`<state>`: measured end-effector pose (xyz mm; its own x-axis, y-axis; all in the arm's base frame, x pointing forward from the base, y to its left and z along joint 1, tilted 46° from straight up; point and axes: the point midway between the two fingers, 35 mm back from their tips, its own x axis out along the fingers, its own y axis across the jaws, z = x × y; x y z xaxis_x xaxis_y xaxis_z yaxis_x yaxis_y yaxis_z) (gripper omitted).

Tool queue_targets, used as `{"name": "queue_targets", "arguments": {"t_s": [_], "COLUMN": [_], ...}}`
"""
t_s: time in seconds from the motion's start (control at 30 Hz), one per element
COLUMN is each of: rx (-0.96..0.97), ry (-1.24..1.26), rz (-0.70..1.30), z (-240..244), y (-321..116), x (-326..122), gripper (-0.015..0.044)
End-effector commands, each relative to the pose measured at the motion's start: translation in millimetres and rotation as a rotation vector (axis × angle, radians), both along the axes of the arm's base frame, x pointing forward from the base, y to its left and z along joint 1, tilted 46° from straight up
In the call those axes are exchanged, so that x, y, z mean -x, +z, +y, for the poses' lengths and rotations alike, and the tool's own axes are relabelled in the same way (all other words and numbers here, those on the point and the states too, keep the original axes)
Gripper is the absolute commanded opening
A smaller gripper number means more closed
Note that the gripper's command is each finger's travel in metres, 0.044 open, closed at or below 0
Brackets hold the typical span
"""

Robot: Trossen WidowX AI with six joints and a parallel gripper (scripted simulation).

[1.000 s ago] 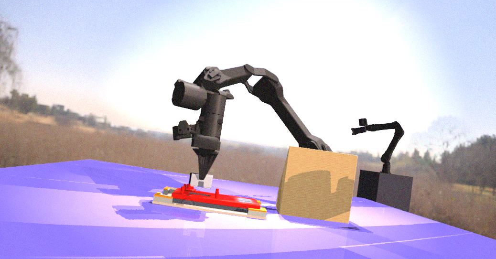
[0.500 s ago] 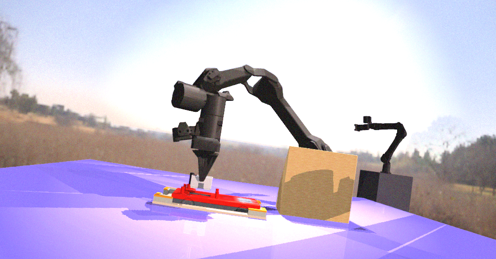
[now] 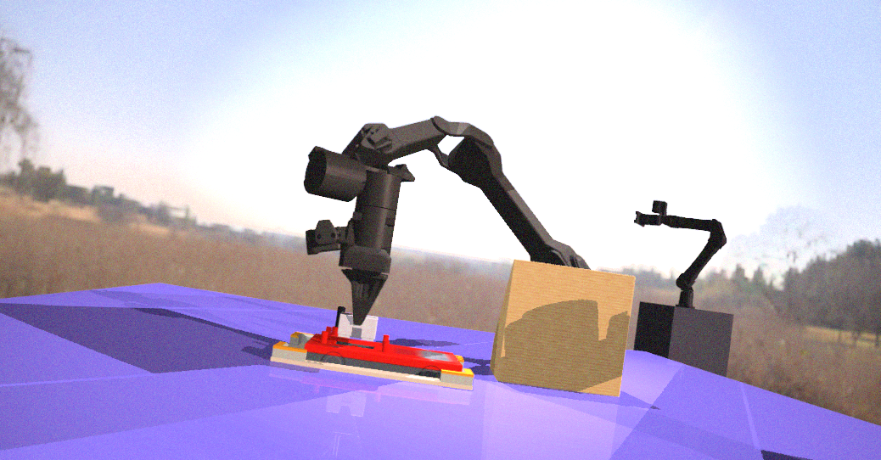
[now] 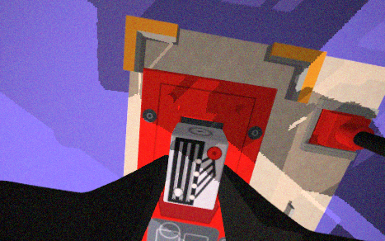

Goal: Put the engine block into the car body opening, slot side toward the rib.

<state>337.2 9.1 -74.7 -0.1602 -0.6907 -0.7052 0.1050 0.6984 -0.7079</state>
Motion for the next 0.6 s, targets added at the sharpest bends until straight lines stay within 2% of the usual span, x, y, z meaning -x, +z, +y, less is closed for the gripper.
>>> {"name": "queue_targets", "arguments": {"t_s": [0.0,0.57], "rx": [0.001,0.002], "ry": [0.006,0.006], "rz": [0.003,0.003], "z": [-0.8,-3.9], "y": [-0.7,-3.6], "x": [0.1,0.9], "gripper": [0.0158,0.0158]}}
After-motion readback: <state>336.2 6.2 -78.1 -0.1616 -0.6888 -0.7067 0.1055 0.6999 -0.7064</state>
